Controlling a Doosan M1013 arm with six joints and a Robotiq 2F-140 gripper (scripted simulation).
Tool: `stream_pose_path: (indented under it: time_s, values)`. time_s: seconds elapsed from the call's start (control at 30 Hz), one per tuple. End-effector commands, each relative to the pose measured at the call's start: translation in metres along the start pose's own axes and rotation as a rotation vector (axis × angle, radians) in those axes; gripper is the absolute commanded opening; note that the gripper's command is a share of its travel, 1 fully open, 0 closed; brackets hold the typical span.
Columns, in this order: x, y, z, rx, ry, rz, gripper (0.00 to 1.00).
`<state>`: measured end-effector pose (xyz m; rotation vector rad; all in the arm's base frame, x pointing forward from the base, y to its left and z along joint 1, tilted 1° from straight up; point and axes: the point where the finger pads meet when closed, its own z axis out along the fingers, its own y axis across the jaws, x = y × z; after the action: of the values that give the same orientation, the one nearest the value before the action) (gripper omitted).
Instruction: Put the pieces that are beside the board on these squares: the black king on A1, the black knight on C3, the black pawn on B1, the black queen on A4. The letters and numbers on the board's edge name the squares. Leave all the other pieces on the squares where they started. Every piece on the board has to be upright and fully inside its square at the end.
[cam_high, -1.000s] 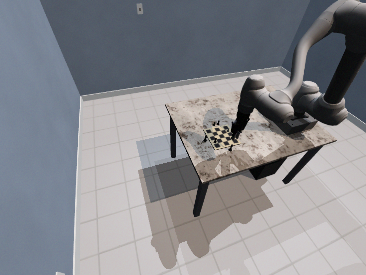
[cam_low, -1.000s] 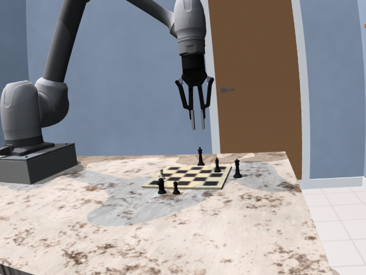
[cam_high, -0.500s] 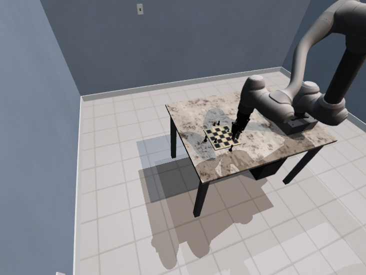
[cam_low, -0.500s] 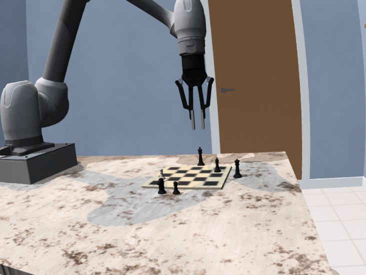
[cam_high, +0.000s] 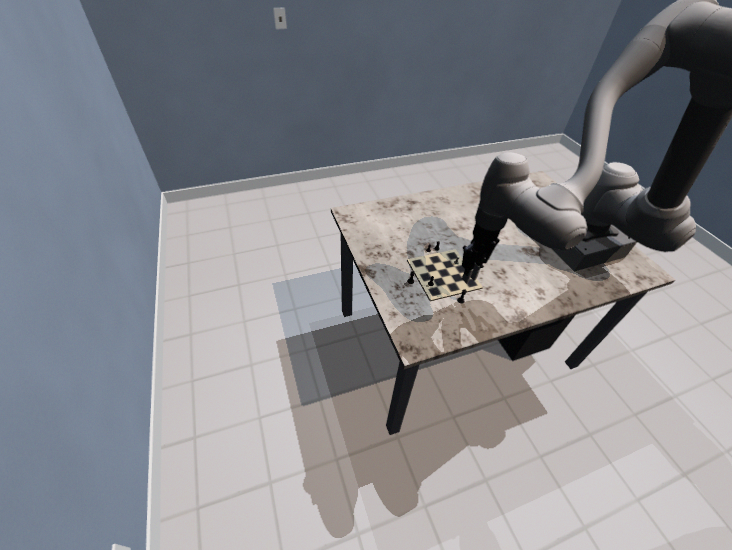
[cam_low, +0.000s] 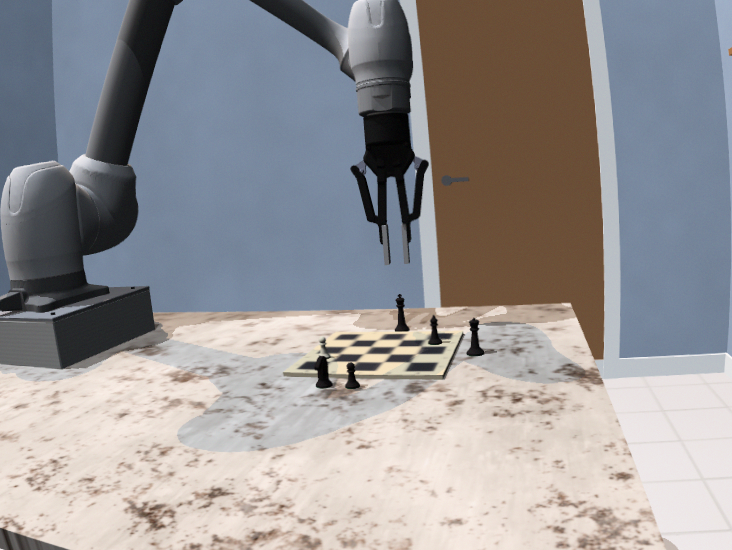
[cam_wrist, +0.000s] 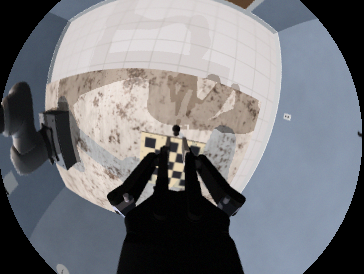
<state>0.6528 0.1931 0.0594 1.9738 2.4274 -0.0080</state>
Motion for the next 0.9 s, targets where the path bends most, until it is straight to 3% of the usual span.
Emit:
stream_pose_path:
  time_s: [0.0, 0.87]
  values:
    - [0.0, 0.0, 0.003, 0.0, 0.0, 0.0, 0.25]
    - [0.0, 0.0, 0.036, 0.0, 0.0, 0.0, 0.25]
